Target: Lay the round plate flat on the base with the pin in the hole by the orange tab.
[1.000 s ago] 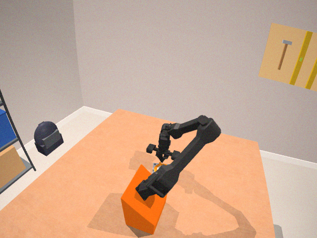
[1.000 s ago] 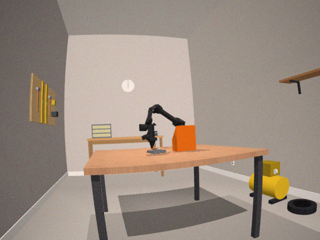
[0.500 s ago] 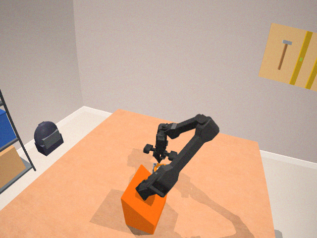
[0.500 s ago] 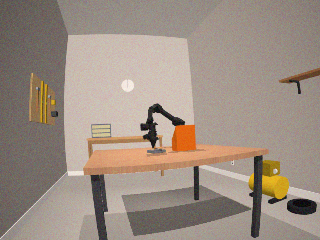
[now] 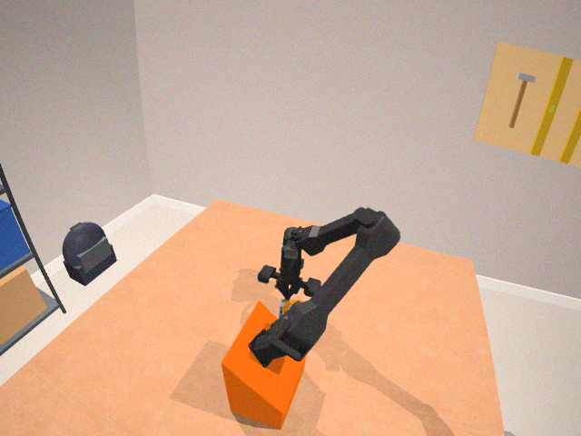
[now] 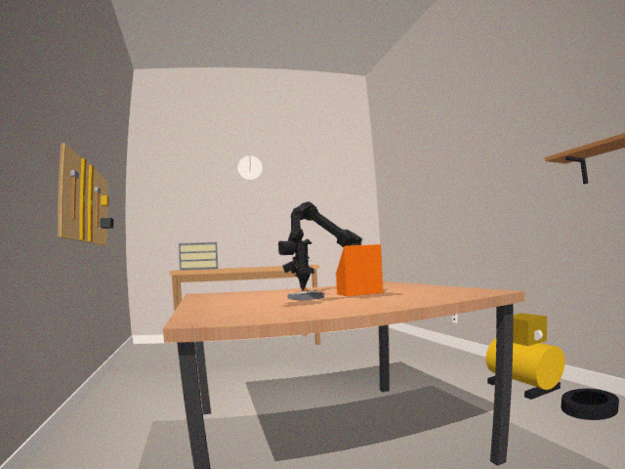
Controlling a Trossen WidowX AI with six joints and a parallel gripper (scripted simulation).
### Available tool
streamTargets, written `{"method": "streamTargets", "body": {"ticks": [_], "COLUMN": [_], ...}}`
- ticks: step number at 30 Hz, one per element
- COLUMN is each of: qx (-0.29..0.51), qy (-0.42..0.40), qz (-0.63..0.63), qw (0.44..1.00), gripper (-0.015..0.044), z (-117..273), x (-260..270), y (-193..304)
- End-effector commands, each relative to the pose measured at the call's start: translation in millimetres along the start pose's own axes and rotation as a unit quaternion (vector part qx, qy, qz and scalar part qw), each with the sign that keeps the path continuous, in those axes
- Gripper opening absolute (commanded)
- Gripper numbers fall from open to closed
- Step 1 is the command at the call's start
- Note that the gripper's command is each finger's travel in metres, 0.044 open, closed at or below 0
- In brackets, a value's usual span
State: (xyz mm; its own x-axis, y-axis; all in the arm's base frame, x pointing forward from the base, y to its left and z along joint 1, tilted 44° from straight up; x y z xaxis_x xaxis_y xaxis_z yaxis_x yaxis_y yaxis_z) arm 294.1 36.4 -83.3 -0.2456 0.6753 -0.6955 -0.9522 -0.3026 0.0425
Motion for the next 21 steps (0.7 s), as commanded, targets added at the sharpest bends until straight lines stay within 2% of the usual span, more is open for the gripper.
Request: {"method": "streamTargets", "body": {"ticks": [1, 21], "qx": [0.004, 0.005], "qy": [-0.001, -0.001], "qz": [0.001, 0.001], "qw": [1.0, 1.0], "gripper": [0.0, 0.0], "z": [-1, 1], "x": [3, 7], "y": [7, 19]}}
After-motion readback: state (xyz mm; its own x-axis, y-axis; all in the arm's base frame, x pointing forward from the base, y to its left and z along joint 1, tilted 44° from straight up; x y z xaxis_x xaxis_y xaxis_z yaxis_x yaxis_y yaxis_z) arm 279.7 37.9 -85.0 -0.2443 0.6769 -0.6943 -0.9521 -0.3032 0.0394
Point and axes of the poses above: the point midway between the two fingers, 35 mm back from their tips, its own z axis back along the fingers, its own x axis across the jaws, y = z × x, the point moved 2 cm from there along z, back along the fingers, and after that the axes turned 7 degrees about z, right-handed, at the moved point
